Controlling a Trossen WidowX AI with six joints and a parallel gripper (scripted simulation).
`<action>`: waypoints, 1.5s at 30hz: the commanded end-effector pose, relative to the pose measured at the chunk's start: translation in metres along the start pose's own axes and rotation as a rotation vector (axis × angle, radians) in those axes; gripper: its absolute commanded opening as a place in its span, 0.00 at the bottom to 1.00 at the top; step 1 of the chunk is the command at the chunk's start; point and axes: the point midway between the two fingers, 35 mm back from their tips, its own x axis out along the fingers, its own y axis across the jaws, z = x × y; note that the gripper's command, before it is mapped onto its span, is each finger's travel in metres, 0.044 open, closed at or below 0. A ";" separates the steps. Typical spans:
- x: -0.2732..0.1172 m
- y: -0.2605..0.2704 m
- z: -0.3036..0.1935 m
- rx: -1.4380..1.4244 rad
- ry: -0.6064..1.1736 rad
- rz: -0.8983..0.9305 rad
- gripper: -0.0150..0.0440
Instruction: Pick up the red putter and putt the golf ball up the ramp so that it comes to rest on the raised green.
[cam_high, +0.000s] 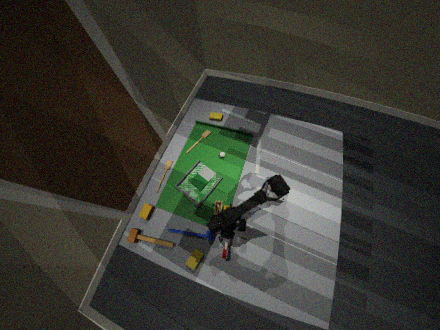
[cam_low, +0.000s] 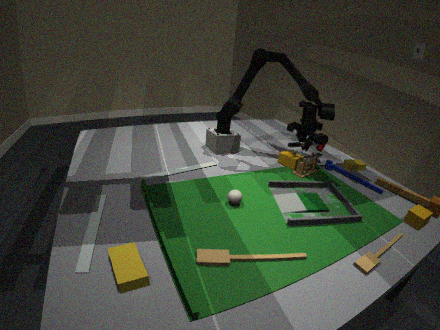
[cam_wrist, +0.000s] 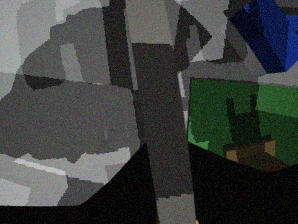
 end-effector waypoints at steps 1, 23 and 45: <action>-0.044 -0.003 0.012 -0.013 -0.023 -0.028 0.25; -0.070 -0.044 -0.059 0.321 0.017 -0.073 0.25; -0.101 -0.076 -0.197 0.898 0.064 -0.147 0.25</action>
